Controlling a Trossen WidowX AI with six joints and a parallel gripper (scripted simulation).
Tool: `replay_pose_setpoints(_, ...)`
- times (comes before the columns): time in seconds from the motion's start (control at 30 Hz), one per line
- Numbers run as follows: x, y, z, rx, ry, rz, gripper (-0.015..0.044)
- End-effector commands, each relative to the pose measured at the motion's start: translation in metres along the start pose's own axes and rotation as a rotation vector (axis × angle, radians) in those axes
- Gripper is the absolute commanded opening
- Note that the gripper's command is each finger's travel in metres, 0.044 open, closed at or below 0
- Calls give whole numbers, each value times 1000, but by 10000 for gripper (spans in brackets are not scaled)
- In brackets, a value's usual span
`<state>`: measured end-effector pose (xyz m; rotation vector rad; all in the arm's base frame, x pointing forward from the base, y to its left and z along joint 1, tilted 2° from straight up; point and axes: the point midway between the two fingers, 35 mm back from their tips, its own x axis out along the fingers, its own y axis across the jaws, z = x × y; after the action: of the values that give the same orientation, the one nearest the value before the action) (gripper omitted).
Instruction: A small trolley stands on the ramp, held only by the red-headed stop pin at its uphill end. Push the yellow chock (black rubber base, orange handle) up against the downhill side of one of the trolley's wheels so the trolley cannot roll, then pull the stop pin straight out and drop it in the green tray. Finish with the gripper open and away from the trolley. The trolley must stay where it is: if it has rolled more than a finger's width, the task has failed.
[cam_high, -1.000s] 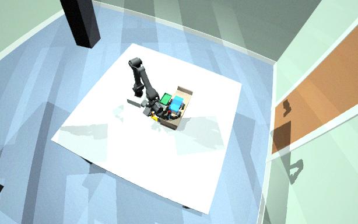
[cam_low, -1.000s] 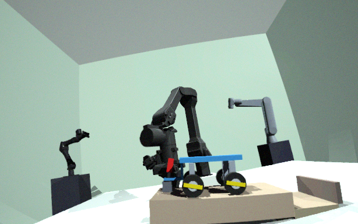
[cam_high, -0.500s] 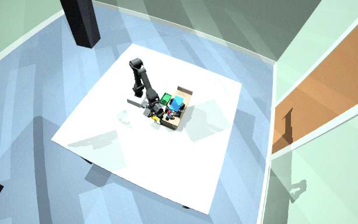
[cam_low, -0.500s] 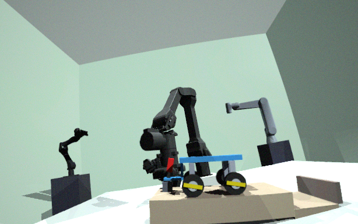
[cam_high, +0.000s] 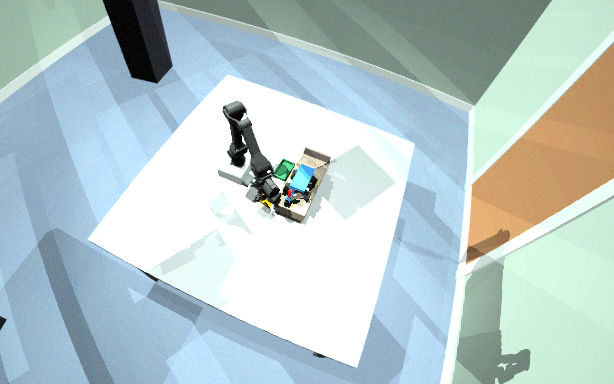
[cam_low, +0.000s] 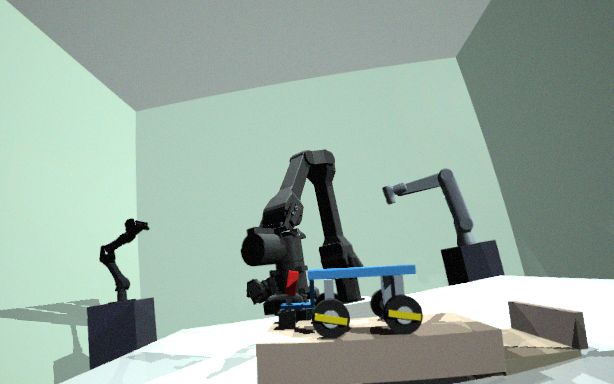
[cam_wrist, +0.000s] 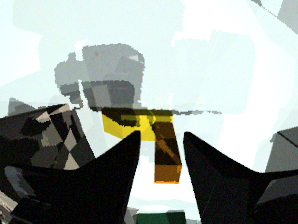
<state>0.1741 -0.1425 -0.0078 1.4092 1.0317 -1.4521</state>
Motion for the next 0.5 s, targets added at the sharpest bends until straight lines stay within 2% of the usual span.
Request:
replay_pose_setpoints(0.0, 0, 0, 0, 0, 0, 1, 85)
replay_pose_setpoints(0.3, 0, 0, 0, 0, 0, 1, 25)
replay_pose_setpoints(0.33, -1, 0, 0, 0, 0, 0, 0)
replay_pose_setpoints(0.47, -16, 0, 0, -1, 5, -6, 0)
